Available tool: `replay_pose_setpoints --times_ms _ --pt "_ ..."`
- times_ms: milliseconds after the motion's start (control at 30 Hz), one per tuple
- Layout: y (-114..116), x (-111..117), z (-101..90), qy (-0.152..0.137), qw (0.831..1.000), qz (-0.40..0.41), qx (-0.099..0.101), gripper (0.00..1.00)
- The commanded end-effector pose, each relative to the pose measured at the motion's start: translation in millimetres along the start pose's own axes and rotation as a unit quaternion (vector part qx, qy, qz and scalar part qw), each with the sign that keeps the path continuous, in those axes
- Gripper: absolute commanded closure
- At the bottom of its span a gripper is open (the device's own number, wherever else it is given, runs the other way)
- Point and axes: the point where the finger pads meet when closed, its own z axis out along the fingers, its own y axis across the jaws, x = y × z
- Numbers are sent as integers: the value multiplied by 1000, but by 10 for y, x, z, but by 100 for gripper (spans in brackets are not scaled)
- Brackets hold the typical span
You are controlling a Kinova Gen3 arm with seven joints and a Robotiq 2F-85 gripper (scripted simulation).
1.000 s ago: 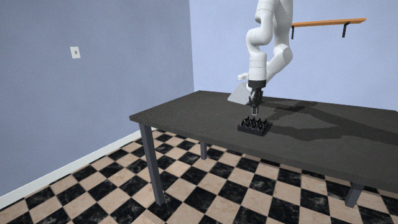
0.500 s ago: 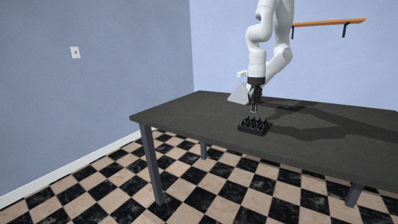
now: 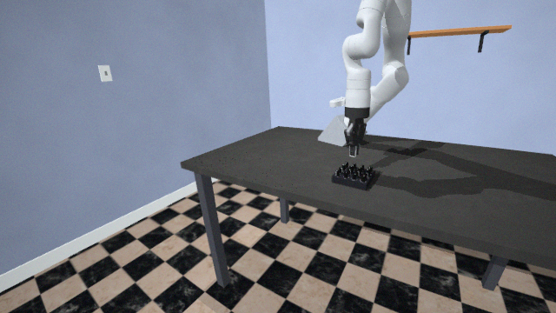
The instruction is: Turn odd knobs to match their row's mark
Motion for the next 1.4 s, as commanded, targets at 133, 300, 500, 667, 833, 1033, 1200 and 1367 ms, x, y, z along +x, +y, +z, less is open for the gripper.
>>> replay_pose_setpoints --times_ms 133,300,500,667,833,1033,1200,1367 --pt "-39 17 -1 2 999 54 -5 81" --pt "-96 61 -3 5 990 138 -10 81" --pt "-207 117 -18 9 963 269 -14 81" --pt "-306 147 -39 11 932 362 -13 81" --pt "-417 168 -69 11 893 450 -11 81" --pt "-587 180 -124 7 830 558 -6 81" --pt "-705 178 -167 2 784 620 -2 81" --pt "-756 175 -187 0 764 645 0 81"
